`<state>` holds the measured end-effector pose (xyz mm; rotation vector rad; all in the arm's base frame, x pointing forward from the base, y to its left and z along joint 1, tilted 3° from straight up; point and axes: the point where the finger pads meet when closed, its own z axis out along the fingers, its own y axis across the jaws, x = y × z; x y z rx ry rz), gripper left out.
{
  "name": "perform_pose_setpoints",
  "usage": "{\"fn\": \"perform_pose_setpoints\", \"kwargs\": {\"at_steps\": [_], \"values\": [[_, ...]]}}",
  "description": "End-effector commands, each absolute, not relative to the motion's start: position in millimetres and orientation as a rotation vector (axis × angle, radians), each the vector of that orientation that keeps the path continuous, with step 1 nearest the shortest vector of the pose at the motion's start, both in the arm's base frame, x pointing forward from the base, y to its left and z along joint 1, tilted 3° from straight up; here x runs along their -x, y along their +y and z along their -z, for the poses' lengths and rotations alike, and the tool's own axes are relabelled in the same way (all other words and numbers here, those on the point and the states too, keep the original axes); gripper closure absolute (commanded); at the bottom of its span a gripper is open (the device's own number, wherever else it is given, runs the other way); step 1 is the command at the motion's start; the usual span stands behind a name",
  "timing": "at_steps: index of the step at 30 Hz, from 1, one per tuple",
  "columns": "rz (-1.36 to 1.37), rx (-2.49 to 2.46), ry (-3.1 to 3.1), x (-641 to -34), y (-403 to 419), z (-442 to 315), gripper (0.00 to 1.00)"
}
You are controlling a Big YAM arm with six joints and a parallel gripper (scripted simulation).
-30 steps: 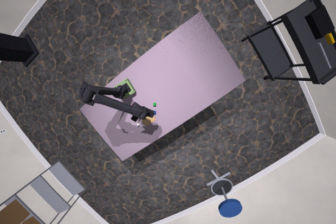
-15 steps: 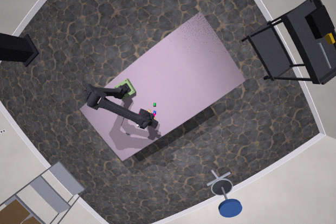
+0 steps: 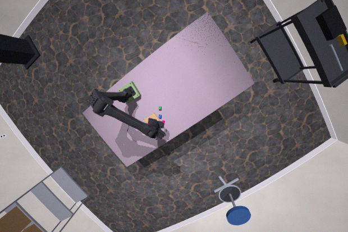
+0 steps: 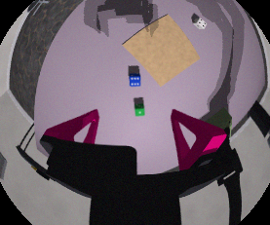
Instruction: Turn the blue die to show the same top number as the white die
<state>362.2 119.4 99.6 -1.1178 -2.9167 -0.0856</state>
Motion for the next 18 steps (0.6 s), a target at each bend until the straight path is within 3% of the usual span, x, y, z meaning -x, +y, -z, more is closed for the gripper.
{"fn": "perform_pose_setpoints", "kwargs": {"at_steps": [1,18], "values": [[0.151,1.096,-2.975,-376.4,117.4,-116.4,0.00],[0.129,1.058,-2.974,-372.5,116.2,-107.7,0.00]]}}
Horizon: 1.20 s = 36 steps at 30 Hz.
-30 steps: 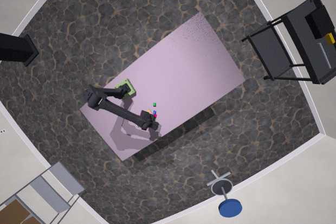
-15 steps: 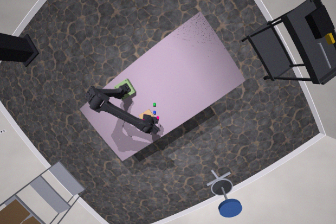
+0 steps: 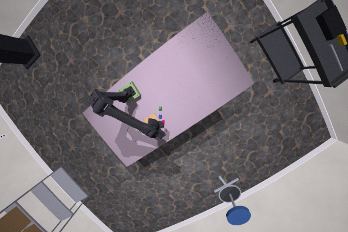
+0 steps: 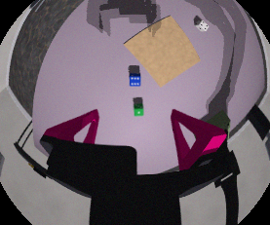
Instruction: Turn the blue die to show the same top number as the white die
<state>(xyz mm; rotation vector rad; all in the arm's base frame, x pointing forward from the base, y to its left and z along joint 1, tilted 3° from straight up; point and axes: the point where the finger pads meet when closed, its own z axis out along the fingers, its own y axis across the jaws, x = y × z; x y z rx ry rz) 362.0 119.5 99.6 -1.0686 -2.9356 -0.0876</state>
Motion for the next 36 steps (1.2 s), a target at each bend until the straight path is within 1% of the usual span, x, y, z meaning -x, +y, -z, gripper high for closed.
{"fn": "perform_pose_setpoints", "kwargs": {"at_steps": [1,5,7,8,12,18,22,25,36], "values": [[0.118,1.026,-2.977,-371,116,-103,0.00],[0.104,0.785,-3.043,-370,116,-92,0.00],[0.104,0.785,-3.043,-370,116,-92,0.00],[0.172,0.703,-3.138,-391,123,-120,0.00],[0.106,0.468,-3.113,-370,119,-84,0.00],[0.123,0.207,-3.173,-381,125,-88,0.00],[0.117,-0.010,-3.181,-371,124,-82,0.00],[0.109,-0.079,-3.169,-369,124,-76,0.00],[0.104,-0.606,-3.136,-373,129,-69,0.00]]}}
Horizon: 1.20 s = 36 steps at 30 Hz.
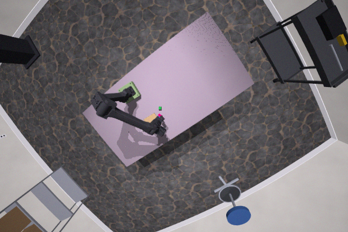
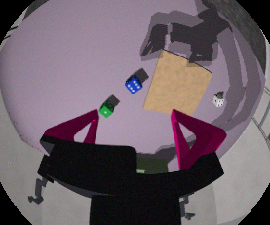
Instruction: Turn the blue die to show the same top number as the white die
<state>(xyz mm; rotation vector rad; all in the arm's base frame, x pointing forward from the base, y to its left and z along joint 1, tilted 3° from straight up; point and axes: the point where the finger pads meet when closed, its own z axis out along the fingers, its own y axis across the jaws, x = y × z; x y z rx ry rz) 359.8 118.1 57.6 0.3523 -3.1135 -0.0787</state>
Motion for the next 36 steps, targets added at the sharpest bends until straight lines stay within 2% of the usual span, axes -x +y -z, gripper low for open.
{"fn": "perform_pose_setpoints", "kwargs": {"at_steps": [1,10,13,19,25,26,36], "values": [[0.103,-0.645,-3.129,-374,130,-68,0.00],[0.093,-0.976,-3.018,-367,128,-50,0.00],[0.090,-1.091,-3.048,-384,134,-70,0.00],[0.086,-1.332,-2.886,-367,129,-41,0.00],[0.074,-1.396,-2.927,-382,134,-63,0.00],[0.073,-1.396,-2.927,-382,134,-63,0.61],[0.075,-1.387,-2.910,-381,133,-56,0.61]]}}
